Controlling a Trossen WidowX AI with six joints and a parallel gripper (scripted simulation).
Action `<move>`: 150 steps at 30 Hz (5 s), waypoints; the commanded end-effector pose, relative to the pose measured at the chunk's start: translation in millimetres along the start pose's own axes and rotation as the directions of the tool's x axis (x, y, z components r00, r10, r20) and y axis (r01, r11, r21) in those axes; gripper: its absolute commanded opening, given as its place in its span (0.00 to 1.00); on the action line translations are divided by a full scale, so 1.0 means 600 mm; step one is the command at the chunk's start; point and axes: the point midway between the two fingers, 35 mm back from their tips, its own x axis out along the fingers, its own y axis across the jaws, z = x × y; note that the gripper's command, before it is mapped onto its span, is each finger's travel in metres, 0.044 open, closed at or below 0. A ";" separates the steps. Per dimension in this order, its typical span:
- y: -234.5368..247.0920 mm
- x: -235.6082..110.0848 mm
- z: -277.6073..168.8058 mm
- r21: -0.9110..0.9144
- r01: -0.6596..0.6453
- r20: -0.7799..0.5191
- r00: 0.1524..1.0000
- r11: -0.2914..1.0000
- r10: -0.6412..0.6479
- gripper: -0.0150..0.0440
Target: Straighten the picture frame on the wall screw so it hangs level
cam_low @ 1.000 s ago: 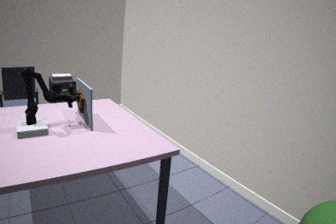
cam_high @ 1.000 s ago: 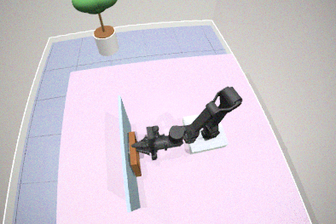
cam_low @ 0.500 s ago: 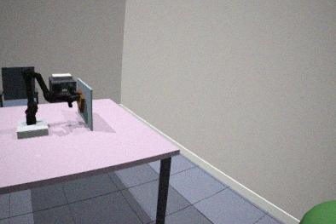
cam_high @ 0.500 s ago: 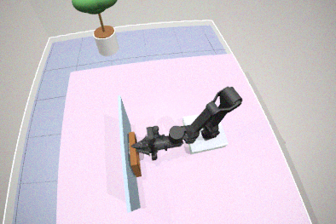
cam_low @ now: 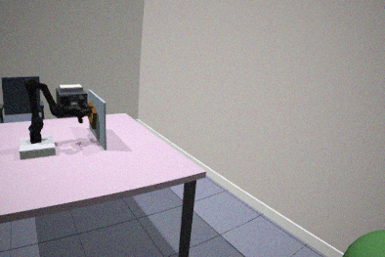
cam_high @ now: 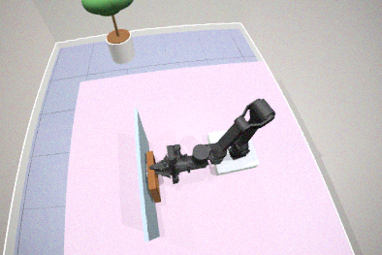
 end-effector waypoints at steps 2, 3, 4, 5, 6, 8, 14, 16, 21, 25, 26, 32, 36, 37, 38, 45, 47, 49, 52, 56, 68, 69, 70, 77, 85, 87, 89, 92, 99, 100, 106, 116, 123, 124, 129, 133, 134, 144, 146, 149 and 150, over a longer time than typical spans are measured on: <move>0.005 0.001 -0.001 0.000 -0.008 0.001 1.000 1.000 0.008 0.25; 0.005 0.001 -0.001 0.000 -0.008 0.001 1.000 1.000 0.008 0.25; 0.005 0.001 -0.001 0.000 -0.008 0.001 1.000 1.000 0.008 0.25; 0.004 0.001 -0.001 0.000 -0.008 0.001 1.000 1.000 0.008 0.25; 0.004 0.001 -0.001 0.000 -0.008 0.001 1.000 1.000 0.008 0.25; 0.003 0.001 -0.001 0.000 -0.008 0.001 1.000 1.000 0.008 0.25; -0.001 0.001 -0.002 0.000 -0.008 0.001 1.000 1.000 0.008 0.25; -0.002 0.001 -0.002 0.000 -0.008 0.001 1.000 1.000 0.008 0.25; -0.005 0.001 -0.002 0.000 -0.008 0.001 1.000 1.000 0.008 0.25; -0.007 0.001 -0.001 0.000 -0.003 0.000 1.000 1.000 0.003 0.25; -0.007 0.001 -0.001 0.001 -0.002 0.000 1.000 1.000 0.002 0.25; -0.007 0.001 -0.001 0.001 -0.002 0.000 1.000 1.000 0.002 0.25; -0.008 0.001 -0.001 -0.005 -0.001 0.001 1.000 1.000 0.001 0.25; -0.008 0.001 -0.001 -0.005 -0.001 0.001 1.000 1.000 0.001 0.25; -0.008 0.001 -0.001 -0.005 -0.001 0.001 1.000 1.000 0.001 0.25; -0.007 0.001 -0.001 -0.068 -0.001 0.001 1.000 0.998 0.001 0.25; -0.007 0.001 -0.002 -0.073 -0.001 0.001 1.000 0.997 0.001 0.25; -0.007 0.001 -0.002 -0.089 -0.001 0.001 1.000 0.996 0.001 0.25; -0.007 0.001 -0.002 -0.099 -0.001 0.002 1.000 0.995 0.001 0.25; -0.006 0.001 -0.002 -0.120 -0.001 0.002 1.000 0.993 0.002 0.25; -0.005 0.001 -0.002 -0.182 -0.001 0.002 1.000 0.983 0.002 0.25; -0.005 0.001 -0.002 -0.192 -0.001 0.002 1.000 0.981 0.002 0.25; -0.005 0.001 -0.002 -0.192 -0.001 0.002 1.000 0.981 0.002 0.25; -0.004 0.001 -0.003 -0.233 -0.001 0.002 1.000 0.972 0.002 0.25; -0.004 0.001 -0.003 -0.274 -0.001 0.003 1.000 0.962 0.002 0.25; -0.003 0.001 -0.003 -0.258 -0.003 0.002 1.000 0.966 0.003 0.30; -0.003 0.001 -0.003 -0.258 -0.003 0.002 1.000 0.966 0.003 0.39; -0.003 0.001 -0.003 -0.258 -0.003 0.002 1.000 0.966 0.003 0.52; -0.003 0.001 -0.003 -0.258 -0.003 0.002 1.000 0.966 0.003 0.69; -0.003 -0.001 -0.004 -0.255 -0.003 0.002 1.000 0.967 0.003 0.69; 0.002 -0.080 -0.013 -0.141 -0.002 0.002 1.000 0.990 0.003 0.69; -0.007 -0.155 -0.009 -0.022 -0.007 -0.004 1.000 1.000 0.007 0.69; 0.015 -0.214 -0.044 -0.010 -0.001 0.000 1.000 1.000 0.001 0.69; 0.019 -0.225 -0.047 -0.009 0.000 0.000 1.000 1.000 0.000 0.69; 0.036 -0.276 -0.045 -0.003 0.004 0.003 1.000 1.000 -0.004 0.69; 0.046 -0.311 -0.030 0.001 0.006 0.004 1.000 1.000 -0.006 0.69; 0.048 -0.315 -0.027 0.001 0.006 0.004 1.000 1.000 -0.006 0.69; 0.048 -0.316 -0.026 0.001 0.006 0.004 1.000 1.000 -0.006 0.69; 0.048 -0.316 -0.026 0.001 0.006 0.004 1.000 1.000 -0.006 0.69; 0.048 -0.316 -0.026 0.001 0.006 0.004 1.000 1.000 -0.006 0.69; 0.048 -0.316 -0.026 0.001 0.006 0.004 1.000 1.000 -0.006 0.69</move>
